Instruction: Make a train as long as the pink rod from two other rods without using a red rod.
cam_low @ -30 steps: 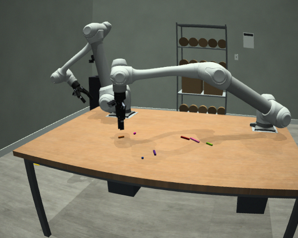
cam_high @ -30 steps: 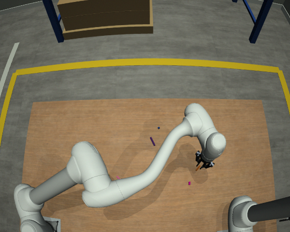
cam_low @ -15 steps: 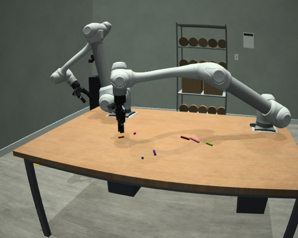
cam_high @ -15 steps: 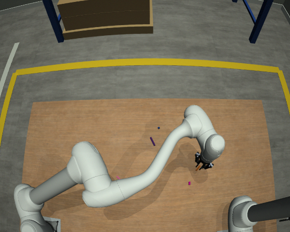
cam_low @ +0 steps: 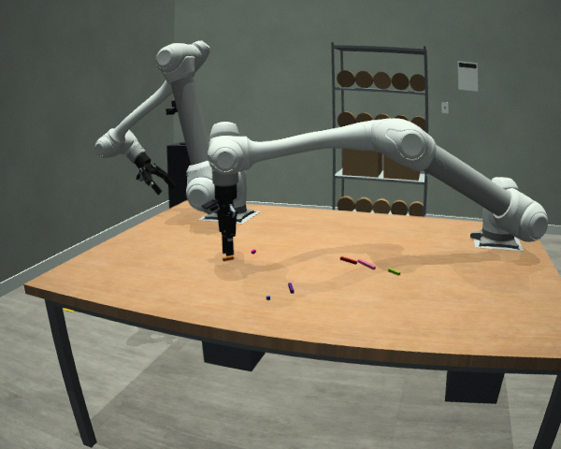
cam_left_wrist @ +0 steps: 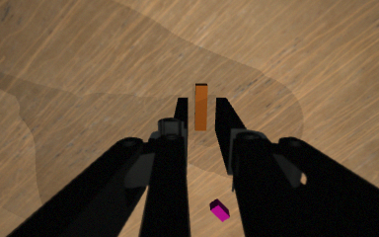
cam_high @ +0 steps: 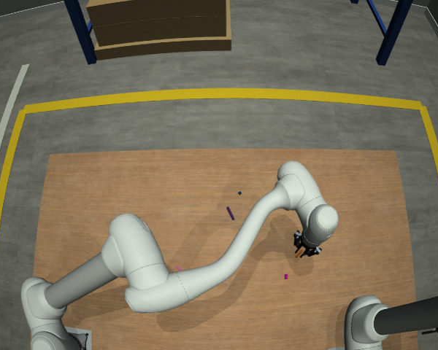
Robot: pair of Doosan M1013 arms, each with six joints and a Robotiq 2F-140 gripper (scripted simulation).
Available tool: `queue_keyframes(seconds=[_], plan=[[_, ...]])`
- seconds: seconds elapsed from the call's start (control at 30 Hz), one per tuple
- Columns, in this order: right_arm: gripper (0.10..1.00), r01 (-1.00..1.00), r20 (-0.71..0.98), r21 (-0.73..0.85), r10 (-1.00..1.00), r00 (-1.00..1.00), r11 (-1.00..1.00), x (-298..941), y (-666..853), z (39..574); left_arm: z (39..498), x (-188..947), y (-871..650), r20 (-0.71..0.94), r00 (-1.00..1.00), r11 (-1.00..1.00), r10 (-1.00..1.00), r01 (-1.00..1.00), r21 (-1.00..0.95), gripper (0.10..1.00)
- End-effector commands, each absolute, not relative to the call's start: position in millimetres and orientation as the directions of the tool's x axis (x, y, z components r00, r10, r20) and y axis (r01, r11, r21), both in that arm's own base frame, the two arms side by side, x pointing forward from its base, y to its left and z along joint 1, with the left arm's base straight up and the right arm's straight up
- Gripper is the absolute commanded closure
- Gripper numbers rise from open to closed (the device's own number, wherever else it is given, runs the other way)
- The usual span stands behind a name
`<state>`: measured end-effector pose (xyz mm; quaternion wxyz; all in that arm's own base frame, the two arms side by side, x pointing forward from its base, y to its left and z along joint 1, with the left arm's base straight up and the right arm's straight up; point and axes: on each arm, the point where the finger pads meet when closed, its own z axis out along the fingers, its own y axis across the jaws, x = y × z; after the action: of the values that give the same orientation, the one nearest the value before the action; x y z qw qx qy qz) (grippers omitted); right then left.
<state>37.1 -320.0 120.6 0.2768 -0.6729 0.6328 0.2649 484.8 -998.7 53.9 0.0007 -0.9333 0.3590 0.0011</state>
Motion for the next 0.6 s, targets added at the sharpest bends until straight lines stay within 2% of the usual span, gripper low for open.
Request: queue_keyframes(seconds=[0.0,0.57], plan=[[0.098,-0.998,-0.706,-0.038,-0.706,0.059,-0.046,37.2,-320.3,121.0,54.2,485.2,-999.0,0.000,0.742,-0.742,-0.670,-0.670,0.000,0.867],[0.098,-0.998,-0.706,-0.038,-0.706,0.059,-0.046,37.2,-320.3,121.0,50.8,485.2,-999.1,0.000,0.742,-0.742,-0.670,-0.670,0.000,0.867]])
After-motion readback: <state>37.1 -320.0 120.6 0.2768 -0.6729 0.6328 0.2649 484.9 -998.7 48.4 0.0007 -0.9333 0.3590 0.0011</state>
